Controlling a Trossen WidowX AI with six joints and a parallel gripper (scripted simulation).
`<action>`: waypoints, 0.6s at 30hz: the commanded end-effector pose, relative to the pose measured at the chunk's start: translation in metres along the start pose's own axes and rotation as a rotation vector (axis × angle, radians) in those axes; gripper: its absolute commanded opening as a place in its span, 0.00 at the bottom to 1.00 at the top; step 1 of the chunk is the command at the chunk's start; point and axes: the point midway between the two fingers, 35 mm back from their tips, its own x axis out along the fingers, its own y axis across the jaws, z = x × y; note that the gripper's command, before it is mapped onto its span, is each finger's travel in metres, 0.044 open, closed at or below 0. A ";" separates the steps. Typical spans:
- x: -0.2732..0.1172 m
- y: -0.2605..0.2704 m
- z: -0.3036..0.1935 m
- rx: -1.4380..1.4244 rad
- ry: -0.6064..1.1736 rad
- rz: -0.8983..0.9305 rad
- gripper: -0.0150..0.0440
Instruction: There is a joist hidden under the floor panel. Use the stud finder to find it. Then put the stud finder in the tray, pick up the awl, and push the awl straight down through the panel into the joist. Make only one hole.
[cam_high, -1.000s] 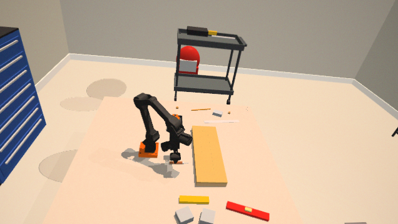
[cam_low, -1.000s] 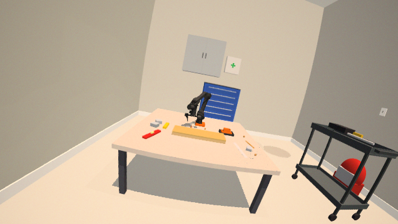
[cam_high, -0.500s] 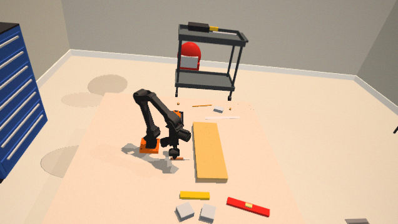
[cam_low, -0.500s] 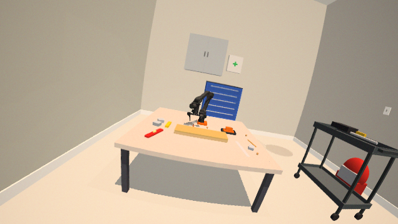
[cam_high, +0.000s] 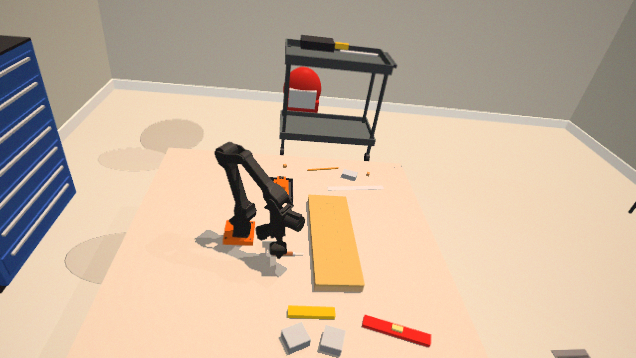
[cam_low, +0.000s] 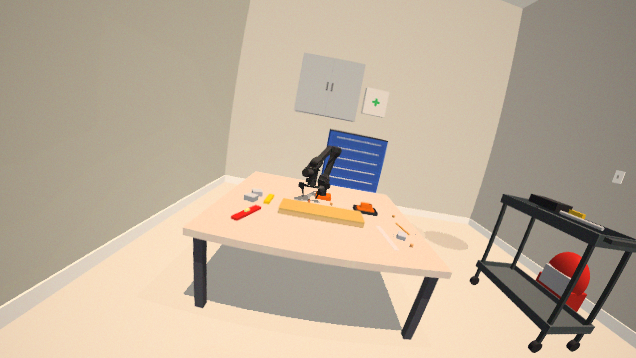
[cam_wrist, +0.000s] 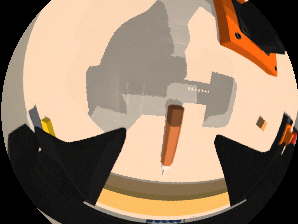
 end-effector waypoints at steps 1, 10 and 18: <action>0.009 -0.001 0.003 -0.004 -0.010 -0.004 1.00; 0.023 -0.002 0.005 -0.004 -0.010 -0.004 1.00; 0.025 -0.002 0.006 -0.004 -0.010 -0.004 0.87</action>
